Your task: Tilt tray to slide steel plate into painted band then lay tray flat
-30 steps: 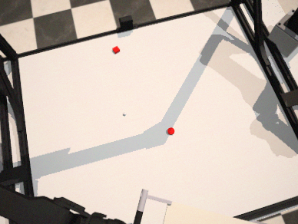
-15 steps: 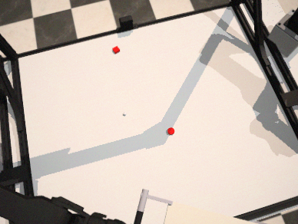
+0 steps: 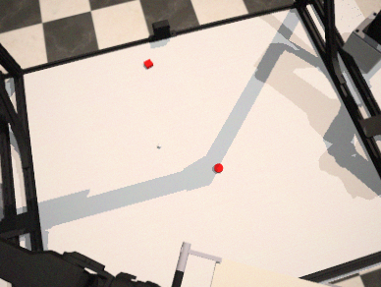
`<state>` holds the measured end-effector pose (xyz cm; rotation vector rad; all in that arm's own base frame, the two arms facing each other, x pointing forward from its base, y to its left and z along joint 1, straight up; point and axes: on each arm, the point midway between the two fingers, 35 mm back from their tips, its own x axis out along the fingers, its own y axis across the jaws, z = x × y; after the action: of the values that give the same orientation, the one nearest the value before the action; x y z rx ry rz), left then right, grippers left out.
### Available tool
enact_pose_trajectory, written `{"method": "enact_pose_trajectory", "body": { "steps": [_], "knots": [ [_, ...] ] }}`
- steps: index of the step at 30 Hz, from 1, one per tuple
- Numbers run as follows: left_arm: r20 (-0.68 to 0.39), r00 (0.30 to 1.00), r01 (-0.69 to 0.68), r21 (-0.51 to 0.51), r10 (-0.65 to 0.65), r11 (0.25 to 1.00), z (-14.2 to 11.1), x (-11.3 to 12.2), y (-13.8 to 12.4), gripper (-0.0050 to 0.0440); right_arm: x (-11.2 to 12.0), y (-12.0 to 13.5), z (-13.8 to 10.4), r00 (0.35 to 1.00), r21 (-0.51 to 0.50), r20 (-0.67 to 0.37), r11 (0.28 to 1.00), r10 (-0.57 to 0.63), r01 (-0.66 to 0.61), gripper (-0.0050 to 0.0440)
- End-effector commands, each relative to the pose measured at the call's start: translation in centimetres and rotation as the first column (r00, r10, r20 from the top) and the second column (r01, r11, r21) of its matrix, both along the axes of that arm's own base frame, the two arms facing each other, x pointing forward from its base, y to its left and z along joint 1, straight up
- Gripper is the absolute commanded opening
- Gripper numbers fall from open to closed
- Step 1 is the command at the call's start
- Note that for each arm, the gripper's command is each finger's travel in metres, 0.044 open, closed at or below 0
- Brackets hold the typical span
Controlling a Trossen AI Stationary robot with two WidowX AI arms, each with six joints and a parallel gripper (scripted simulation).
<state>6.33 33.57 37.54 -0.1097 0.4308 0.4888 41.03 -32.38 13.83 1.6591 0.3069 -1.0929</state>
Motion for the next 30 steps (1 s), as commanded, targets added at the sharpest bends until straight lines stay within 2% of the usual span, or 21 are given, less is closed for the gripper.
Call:
{"method": "enact_pose_trajectory", "body": {
  "steps": [1,30],
  "knots": [
    [0.002,1.0,0.003,0.001,-0.003,1.0,0.03,0.04,-0.03,0.044,0.46,-0.37,3.25,0.998,-0.041,0.062,0.999,-0.003,0.006,0.0],
    [0.002,1.0,0.003,0.001,-0.003,1.0,0.03,0.04,-0.03,0.044,0.63,-0.46,4.17,0.997,-0.053,0.082,0.999,-0.002,0.007,0.0]
  ]
}}
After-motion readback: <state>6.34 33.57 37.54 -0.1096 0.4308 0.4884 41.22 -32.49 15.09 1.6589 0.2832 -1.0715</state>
